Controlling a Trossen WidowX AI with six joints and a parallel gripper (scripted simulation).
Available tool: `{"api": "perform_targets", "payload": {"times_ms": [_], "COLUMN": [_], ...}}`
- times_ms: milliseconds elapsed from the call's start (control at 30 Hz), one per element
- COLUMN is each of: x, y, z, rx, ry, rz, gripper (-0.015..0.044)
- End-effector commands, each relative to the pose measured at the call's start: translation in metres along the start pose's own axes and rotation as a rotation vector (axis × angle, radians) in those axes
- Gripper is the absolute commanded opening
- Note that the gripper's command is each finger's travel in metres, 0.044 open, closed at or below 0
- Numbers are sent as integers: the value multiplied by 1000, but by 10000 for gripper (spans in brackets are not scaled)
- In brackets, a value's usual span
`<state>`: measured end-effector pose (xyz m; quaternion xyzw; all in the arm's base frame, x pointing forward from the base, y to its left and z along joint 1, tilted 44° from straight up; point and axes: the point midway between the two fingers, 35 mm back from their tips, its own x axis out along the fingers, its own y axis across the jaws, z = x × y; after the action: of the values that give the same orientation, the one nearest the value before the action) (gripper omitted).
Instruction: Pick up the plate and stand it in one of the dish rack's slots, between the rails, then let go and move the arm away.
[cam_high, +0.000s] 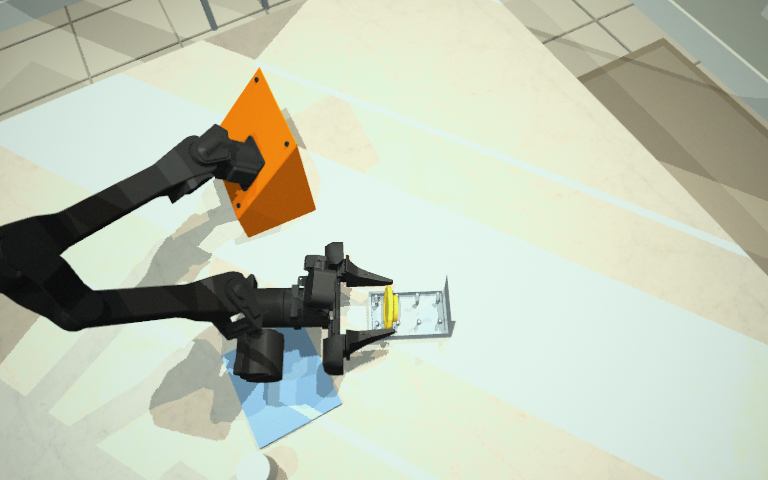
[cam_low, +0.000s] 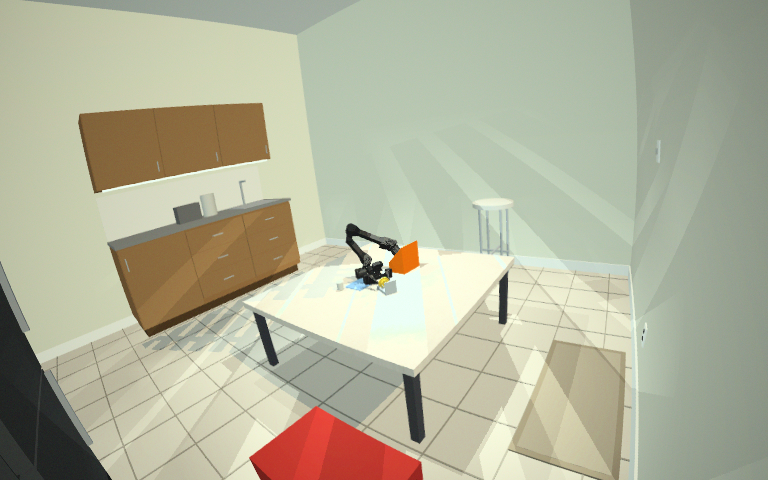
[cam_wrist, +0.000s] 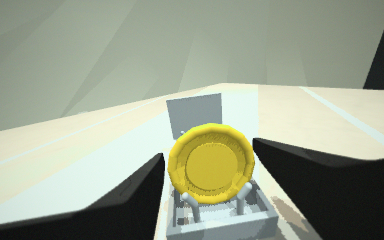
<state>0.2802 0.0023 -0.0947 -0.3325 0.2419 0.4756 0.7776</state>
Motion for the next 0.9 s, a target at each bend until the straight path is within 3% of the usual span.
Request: {"api": "perform_targets", "payload": {"times_ms": [0, 200, 533, 867], "x": [0, 0, -8, -2], "y": [0, -2, -10, -6], "z": [0, 7, 117, 117], "rx": [0, -1, 7, 156], "ry": [0, 3, -3, 99], "rz": [0, 2, -3, 48], "gripper": [400, 400, 400, 400]}}
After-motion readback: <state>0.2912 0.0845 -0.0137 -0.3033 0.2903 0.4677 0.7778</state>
